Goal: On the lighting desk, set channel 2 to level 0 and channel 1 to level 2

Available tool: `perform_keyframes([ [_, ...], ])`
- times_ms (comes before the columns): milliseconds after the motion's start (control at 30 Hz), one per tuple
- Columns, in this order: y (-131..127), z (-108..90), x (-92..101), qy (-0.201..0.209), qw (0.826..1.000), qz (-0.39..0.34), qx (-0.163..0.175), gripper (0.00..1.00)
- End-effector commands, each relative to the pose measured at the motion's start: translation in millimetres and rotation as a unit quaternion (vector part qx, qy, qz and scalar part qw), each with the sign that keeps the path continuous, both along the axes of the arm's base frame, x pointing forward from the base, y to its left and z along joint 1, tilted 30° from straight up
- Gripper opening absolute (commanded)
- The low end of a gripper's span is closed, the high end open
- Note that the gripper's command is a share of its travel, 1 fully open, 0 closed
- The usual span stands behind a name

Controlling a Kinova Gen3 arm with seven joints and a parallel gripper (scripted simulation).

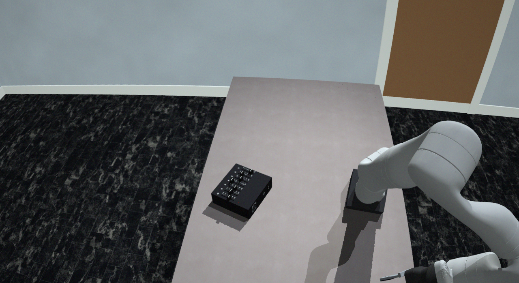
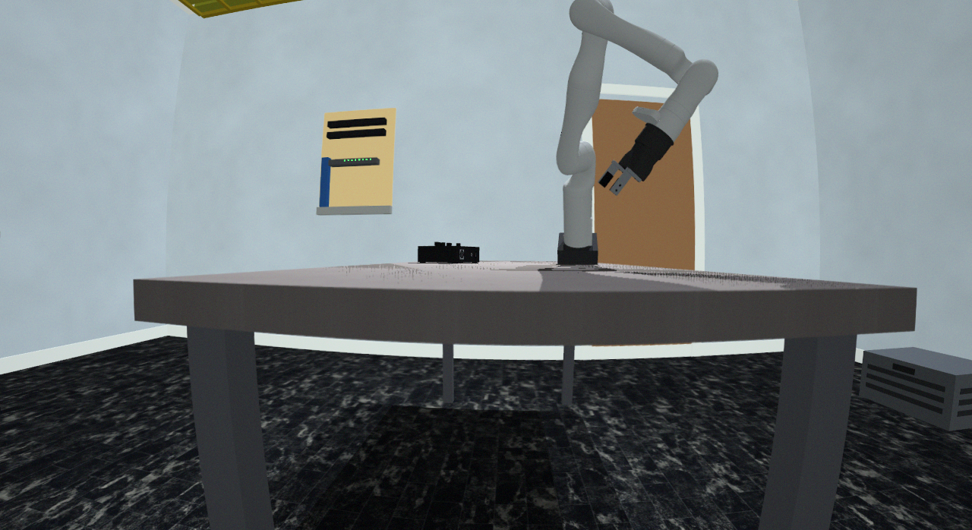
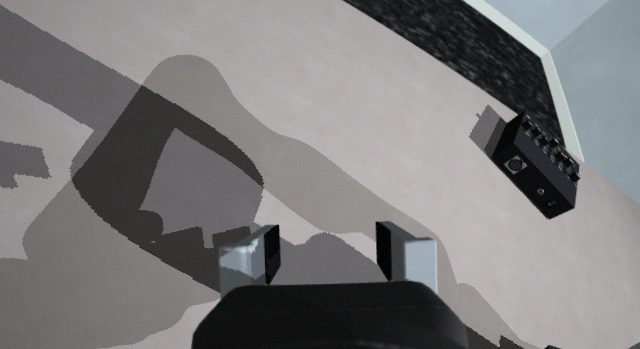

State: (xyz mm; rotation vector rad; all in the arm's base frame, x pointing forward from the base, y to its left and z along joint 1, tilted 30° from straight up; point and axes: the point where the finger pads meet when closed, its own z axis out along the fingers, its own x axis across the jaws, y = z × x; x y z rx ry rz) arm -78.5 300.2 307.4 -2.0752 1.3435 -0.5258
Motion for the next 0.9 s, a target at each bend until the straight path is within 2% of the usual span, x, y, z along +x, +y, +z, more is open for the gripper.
perform_keyframes([
  [0, -0.1, 0.5, -0.1, 0.0, 1.0, 0.0, 0.001, 1.0],
  [633, 0.0, 0.7, 0.1, 0.001, 1.0, 0.0, 0.001, 1.0],
  [867, 3.7, 7.1, 8.1, 0.007, 1.0, -0.012, 0.011, 1.0],
])
